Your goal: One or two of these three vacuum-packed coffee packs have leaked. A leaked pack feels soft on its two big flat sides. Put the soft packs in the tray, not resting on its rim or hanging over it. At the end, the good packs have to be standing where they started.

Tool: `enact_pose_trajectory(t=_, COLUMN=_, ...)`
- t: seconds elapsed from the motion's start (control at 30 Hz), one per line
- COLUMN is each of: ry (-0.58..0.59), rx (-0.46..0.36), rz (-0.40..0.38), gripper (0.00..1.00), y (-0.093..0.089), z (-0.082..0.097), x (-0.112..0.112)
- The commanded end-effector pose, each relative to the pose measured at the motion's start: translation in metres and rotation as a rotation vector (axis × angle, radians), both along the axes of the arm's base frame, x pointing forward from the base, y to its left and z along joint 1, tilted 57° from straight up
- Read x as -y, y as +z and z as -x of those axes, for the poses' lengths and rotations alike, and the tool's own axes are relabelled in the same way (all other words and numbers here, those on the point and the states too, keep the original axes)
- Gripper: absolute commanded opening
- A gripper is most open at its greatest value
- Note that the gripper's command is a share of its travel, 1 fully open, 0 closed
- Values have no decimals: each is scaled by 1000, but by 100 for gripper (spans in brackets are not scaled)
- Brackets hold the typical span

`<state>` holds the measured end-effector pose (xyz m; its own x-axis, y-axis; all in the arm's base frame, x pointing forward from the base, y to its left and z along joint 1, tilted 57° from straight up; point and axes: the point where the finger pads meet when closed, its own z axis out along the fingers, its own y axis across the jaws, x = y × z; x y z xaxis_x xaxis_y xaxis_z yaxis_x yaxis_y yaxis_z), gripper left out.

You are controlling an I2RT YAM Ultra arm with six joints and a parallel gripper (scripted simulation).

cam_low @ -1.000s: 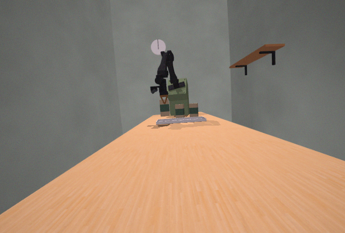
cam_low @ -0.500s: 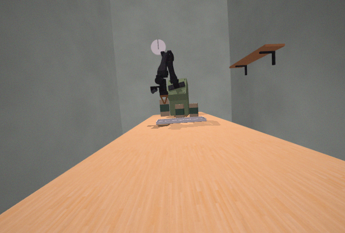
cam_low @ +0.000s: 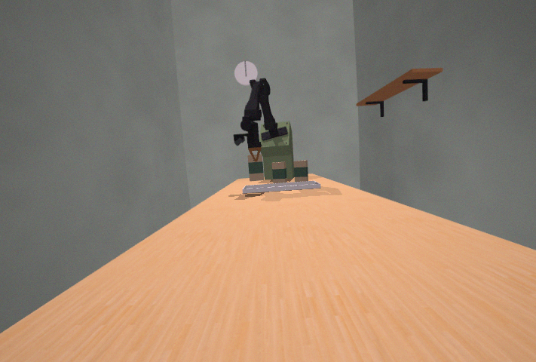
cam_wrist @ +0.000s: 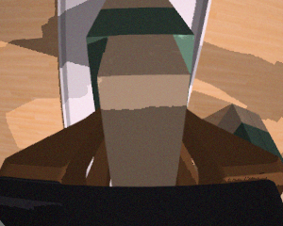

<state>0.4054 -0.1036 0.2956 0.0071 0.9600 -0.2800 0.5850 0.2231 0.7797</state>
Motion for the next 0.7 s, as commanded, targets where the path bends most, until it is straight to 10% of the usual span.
enact_pose_trajectory(t=0.0, ry=-12, rx=33, rz=11, gripper=26, y=19, z=2, x=0)
enact_pose_trajectory(t=0.67, ry=-8, rx=61, rz=18, gripper=26, y=8, z=-30, x=5)
